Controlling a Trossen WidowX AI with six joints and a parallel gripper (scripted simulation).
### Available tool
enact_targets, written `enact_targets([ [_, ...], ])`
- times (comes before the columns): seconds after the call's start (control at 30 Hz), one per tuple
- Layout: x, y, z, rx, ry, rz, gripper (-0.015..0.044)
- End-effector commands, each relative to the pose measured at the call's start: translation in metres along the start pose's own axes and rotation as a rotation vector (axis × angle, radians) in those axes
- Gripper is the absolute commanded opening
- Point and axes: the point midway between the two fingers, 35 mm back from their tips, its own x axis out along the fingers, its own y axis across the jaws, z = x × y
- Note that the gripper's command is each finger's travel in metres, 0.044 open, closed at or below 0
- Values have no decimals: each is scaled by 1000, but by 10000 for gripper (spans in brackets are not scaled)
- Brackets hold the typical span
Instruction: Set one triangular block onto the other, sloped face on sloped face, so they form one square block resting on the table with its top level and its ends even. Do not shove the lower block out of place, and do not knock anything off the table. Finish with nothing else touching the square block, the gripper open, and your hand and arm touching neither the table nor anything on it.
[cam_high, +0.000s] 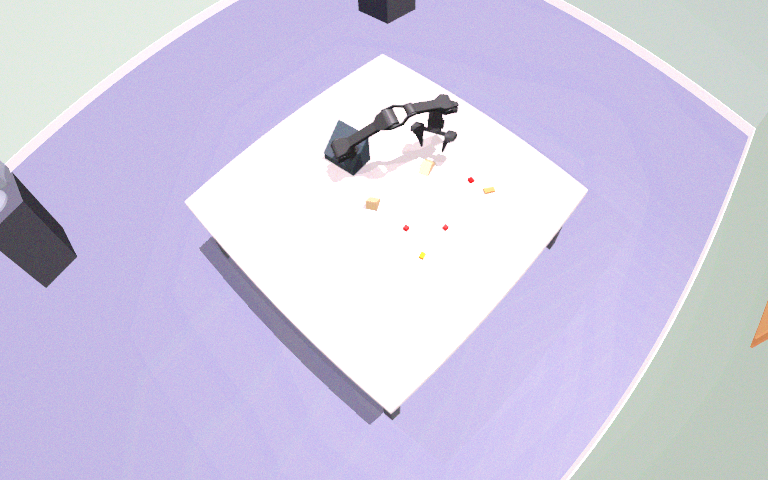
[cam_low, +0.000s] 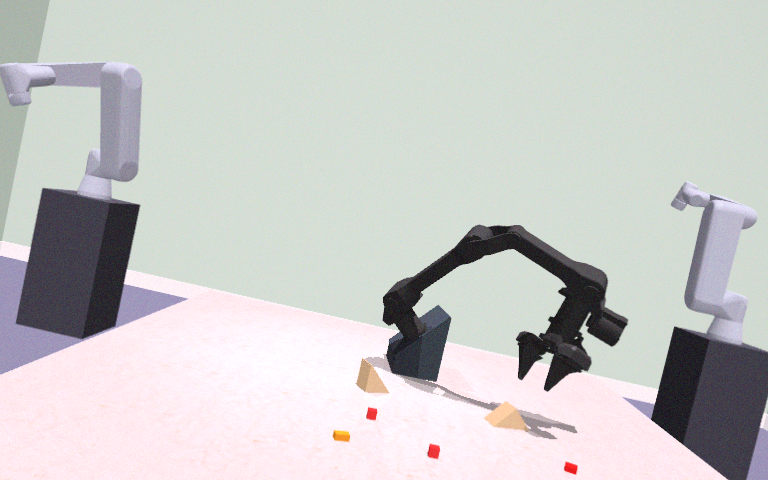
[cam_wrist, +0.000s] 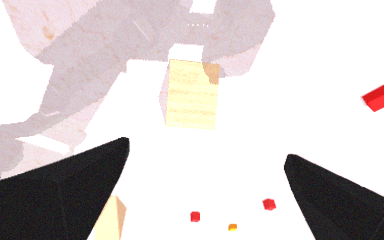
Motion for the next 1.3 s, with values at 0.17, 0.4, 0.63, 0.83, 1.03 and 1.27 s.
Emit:
enact_targets([
  [0.17, 76, 7, 0, 9, -4, 97, 440],
  [0.4, 88, 9, 0, 20, -8, 109, 440],
  [0.63, 89, 9, -2, 20, -8, 109, 440],
  [0.83, 89, 9, -2, 20, -8, 109, 440],
  [1.03, 89, 9, -2, 20, -8, 109, 440],
  [1.27, 88, 8, -2, 26, -12, 110, 282],
])
